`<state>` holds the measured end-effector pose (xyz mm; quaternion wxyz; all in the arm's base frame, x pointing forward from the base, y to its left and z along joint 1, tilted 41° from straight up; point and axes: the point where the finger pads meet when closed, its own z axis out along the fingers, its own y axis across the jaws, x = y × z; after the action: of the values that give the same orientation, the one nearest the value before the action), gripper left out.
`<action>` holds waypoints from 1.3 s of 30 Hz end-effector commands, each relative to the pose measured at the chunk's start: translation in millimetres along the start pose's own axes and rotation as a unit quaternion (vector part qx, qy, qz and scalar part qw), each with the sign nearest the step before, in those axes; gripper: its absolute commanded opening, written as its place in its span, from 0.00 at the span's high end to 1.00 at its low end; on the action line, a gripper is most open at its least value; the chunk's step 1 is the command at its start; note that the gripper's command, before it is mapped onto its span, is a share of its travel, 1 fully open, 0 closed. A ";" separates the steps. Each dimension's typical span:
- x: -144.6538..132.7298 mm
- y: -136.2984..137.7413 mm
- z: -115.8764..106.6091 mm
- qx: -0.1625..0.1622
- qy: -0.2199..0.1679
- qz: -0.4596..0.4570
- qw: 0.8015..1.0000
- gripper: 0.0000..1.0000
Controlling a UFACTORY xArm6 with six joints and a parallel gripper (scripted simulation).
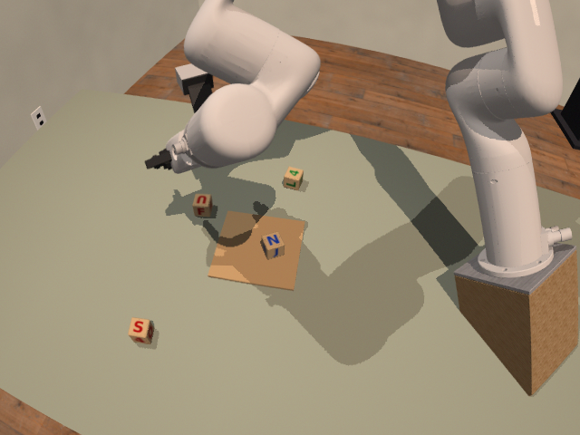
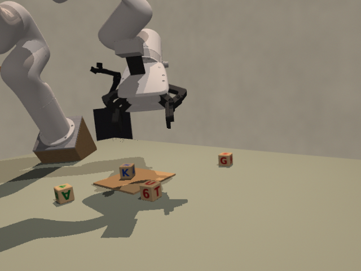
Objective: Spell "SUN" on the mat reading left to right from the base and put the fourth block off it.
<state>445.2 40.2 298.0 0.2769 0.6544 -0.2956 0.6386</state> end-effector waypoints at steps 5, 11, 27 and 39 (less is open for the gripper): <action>5.8 12.0 -1.2 0.001 0.000 0.001 1.000 0.00; 17.0 67.4 -4.9 0.000 0.000 0.001 1.000 0.00; -1.2 158.8 -10.1 0.000 0.000 0.001 1.000 0.00; -11.3 175.7 -10.8 0.000 0.000 0.001 1.000 0.00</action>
<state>308.2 -69.7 283.5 0.2768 0.6537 -0.2962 0.6390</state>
